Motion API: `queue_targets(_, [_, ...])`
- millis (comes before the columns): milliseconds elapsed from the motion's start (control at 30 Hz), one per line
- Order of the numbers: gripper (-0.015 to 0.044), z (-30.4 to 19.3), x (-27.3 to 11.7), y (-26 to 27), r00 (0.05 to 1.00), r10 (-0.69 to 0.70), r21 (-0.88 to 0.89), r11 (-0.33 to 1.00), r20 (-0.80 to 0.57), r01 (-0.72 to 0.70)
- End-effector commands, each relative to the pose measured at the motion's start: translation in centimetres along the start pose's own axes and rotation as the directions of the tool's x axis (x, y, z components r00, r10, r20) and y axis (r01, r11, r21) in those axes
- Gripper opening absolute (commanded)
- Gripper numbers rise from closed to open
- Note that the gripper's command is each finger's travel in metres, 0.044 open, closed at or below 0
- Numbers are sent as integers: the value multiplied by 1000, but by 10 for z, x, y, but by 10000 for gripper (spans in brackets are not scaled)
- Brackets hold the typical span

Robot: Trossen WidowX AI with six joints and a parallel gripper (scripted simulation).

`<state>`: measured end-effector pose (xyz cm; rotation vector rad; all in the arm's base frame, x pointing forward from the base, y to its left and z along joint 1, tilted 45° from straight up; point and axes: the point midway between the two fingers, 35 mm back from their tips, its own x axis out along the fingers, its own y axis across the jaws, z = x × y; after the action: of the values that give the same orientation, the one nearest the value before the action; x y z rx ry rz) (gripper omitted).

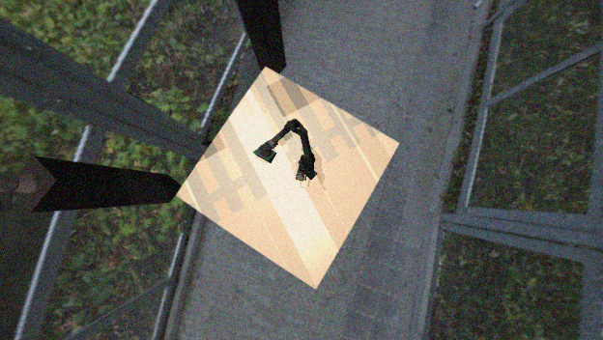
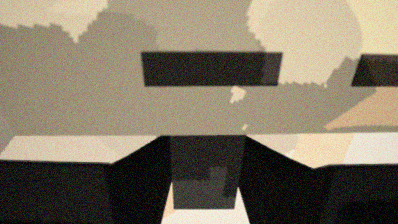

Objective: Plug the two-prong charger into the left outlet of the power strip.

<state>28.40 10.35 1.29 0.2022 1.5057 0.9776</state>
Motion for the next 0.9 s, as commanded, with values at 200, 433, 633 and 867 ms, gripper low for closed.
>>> queue_targets(200, [0,8,-2,1,1000,3,-19,1000,24,-3])
queue_targets(433, [0,8,-1,1,1000,3,-19,1000,24,-3])
queue_targets(633, [0,8,0,1,1000,3,-19,1000,24,-3])
queue_targets(867, [0,8,1,1,1000,3,-19,1000,24,-3])
